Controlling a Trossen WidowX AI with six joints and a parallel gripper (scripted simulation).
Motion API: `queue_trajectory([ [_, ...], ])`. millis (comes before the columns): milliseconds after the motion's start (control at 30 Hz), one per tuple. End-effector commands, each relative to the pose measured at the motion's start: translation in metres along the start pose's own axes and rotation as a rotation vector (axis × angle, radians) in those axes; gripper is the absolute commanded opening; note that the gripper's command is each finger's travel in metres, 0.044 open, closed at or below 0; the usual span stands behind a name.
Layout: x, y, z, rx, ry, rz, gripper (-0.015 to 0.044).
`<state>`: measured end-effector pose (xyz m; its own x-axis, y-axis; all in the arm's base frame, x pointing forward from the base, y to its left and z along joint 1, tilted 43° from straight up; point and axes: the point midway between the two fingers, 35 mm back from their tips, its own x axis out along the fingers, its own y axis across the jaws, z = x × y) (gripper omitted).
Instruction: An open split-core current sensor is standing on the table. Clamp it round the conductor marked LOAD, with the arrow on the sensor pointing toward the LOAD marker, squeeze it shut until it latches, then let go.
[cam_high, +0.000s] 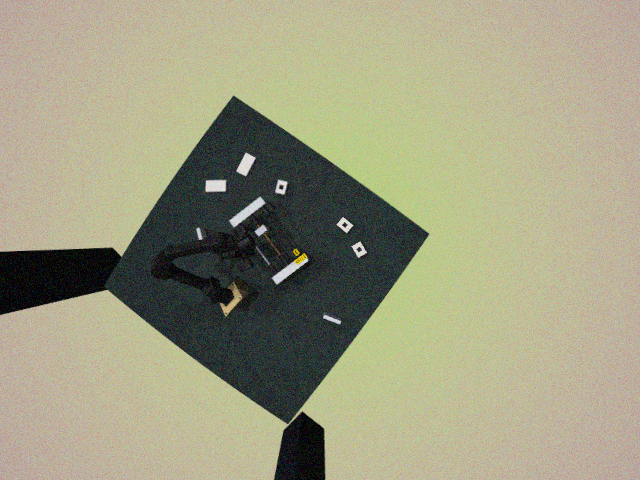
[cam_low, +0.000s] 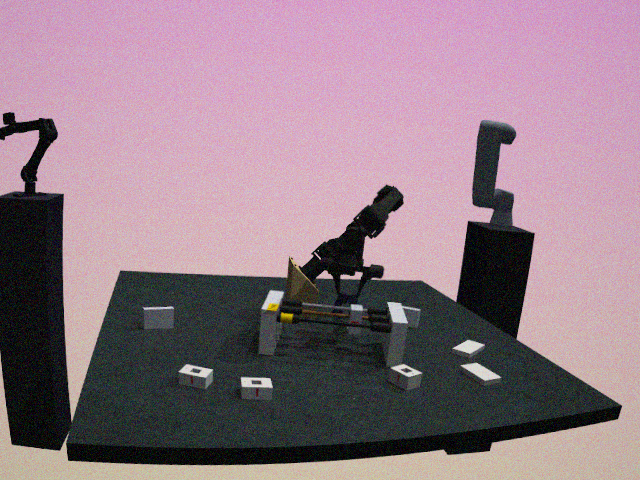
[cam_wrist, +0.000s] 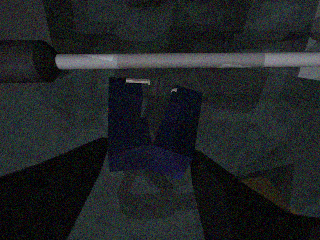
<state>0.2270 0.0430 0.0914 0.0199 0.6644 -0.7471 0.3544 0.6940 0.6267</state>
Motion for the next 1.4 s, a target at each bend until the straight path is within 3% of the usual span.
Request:
queue_trajectory([
  [0, -0.027, -0.001, 0.000, -0.002, -0.002, -0.002, 0.0000],
  [233, -0.065, -0.001, -0.007, -0.001, 0.005, 0.009, 0.0000],
  [467, -0.069, -0.001, -0.004, 0.027, 0.006, 0.010, 0.0000],
  [1367, -0.081, -0.016, 0.113, 0.765, 0.004, 0.009, 0.0000],
])
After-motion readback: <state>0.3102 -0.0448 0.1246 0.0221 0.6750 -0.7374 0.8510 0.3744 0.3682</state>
